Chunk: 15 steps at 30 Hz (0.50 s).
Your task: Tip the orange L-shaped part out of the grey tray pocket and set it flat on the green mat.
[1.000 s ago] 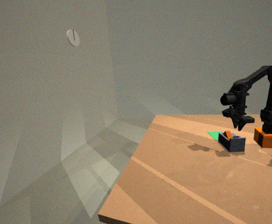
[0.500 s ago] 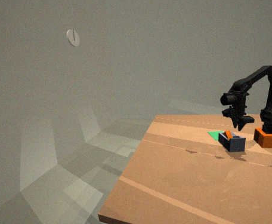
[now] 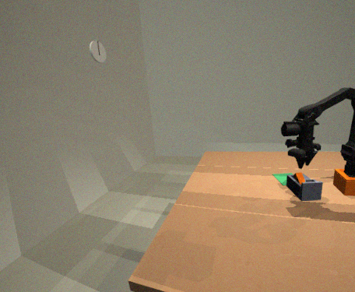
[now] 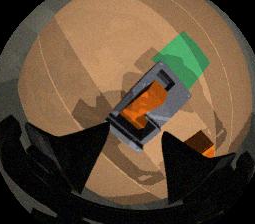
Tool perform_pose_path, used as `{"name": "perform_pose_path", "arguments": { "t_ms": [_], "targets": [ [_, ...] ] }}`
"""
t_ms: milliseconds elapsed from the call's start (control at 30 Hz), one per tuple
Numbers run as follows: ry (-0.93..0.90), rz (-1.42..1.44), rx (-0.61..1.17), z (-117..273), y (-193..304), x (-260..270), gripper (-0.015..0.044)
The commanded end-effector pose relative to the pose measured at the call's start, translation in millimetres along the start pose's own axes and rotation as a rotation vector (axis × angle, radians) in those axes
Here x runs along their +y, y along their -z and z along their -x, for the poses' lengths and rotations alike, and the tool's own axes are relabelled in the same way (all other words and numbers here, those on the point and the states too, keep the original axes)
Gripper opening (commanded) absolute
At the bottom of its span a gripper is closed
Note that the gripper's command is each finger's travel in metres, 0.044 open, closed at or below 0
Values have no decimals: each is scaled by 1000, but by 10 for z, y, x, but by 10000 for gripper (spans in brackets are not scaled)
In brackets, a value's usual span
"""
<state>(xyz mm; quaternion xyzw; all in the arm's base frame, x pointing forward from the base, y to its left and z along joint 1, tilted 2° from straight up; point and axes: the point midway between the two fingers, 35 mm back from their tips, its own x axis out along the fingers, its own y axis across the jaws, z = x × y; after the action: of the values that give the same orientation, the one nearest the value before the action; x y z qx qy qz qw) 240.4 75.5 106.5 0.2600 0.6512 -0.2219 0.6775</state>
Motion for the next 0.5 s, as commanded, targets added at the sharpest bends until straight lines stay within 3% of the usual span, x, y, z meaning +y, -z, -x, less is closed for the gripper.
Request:
{"name": "perform_pose_path", "arguments": {
  "t_ms": [0,267,467],
  "targets": [
    [6,-593,5,10,-237,-152,280],
    [6,-593,5,-3,-237,-152,280],
    [6,-593,5,-256,-236,-152,280]
  ]
}}
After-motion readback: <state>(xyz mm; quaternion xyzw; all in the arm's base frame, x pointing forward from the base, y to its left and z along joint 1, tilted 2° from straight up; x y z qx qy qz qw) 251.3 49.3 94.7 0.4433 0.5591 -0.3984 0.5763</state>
